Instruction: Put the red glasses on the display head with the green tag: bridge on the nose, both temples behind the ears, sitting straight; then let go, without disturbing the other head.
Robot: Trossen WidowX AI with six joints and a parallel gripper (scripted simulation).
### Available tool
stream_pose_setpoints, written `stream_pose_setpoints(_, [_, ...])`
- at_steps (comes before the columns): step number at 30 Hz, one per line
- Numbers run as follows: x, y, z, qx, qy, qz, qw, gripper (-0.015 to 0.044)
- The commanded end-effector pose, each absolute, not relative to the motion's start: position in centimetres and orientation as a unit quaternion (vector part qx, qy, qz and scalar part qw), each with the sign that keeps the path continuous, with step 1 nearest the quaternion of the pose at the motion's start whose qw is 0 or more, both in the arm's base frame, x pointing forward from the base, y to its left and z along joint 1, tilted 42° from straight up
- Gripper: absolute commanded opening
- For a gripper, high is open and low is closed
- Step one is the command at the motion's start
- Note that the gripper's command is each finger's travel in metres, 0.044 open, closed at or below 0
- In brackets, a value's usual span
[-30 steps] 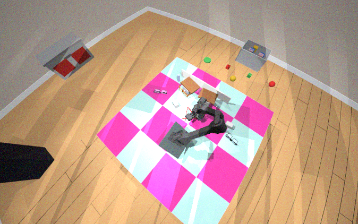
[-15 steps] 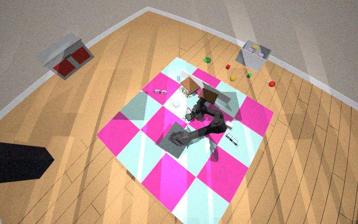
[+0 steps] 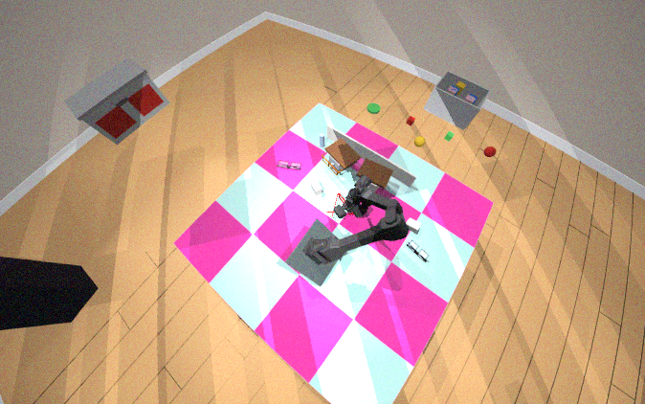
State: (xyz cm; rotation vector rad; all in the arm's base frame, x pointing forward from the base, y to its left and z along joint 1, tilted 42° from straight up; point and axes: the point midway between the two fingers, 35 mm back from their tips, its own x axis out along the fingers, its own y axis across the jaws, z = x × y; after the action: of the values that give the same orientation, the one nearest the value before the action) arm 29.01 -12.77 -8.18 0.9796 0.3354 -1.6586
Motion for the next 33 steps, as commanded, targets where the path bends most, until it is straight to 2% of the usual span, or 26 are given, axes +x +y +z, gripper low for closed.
stream_pose_setpoints(1, [29.0, -12.8, -8.2, 0.415, 0.142, -0.703, 0.559, 0.0000])
stream_pose_setpoints(21, [29.7, -5.6, -1.0, 0.415, 0.144, -0.703, 0.559, 0.0000])
stream_pose_setpoints(33, [30.7, -6.4, -0.1, 0.385, 0.186, -0.694, 0.580, 0.0000])
